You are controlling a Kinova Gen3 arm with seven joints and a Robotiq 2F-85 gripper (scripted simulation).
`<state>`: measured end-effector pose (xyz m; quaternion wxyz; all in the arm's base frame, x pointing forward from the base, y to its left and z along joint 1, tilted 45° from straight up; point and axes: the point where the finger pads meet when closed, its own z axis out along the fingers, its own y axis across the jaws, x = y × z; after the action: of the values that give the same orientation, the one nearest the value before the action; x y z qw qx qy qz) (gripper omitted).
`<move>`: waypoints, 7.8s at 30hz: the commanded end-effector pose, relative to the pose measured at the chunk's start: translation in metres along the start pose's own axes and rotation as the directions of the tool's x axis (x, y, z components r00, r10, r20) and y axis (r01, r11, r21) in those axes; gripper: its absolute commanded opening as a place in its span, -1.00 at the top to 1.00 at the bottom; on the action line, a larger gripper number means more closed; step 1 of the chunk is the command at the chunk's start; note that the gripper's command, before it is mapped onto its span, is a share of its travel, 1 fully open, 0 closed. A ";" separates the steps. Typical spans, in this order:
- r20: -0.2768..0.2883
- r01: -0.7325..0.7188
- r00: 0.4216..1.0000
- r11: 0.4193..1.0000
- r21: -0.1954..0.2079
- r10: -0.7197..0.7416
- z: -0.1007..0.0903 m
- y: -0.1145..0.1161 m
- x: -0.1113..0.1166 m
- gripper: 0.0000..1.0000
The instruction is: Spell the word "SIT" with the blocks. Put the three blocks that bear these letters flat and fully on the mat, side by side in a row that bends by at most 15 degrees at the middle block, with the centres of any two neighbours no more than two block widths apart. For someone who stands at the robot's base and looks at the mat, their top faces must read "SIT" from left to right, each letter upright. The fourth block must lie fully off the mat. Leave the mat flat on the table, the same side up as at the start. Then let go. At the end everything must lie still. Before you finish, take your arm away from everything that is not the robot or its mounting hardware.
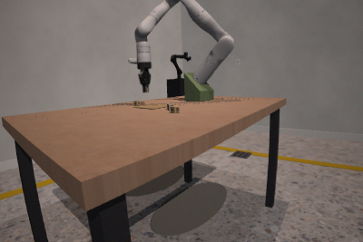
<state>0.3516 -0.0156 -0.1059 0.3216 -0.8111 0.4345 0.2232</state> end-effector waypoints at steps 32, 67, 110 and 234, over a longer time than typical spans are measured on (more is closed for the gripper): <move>-0.020 -0.096 0.995 0.995 0.007 0.096 -0.034 -0.004 0.001 0.57; -0.014 -0.952 0.306 0.305 -0.024 0.952 -0.033 -0.057 -0.069 0.57; 0.029 -0.882 -0.470 -0.471 0.023 0.882 -0.037 -0.103 -0.101 0.57; 0.024 -0.870 -0.491 -0.492 0.021 0.871 0.063 -0.106 -0.099 0.57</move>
<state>0.3842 0.1300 -0.0514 -0.0198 -0.0297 0.9238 0.3812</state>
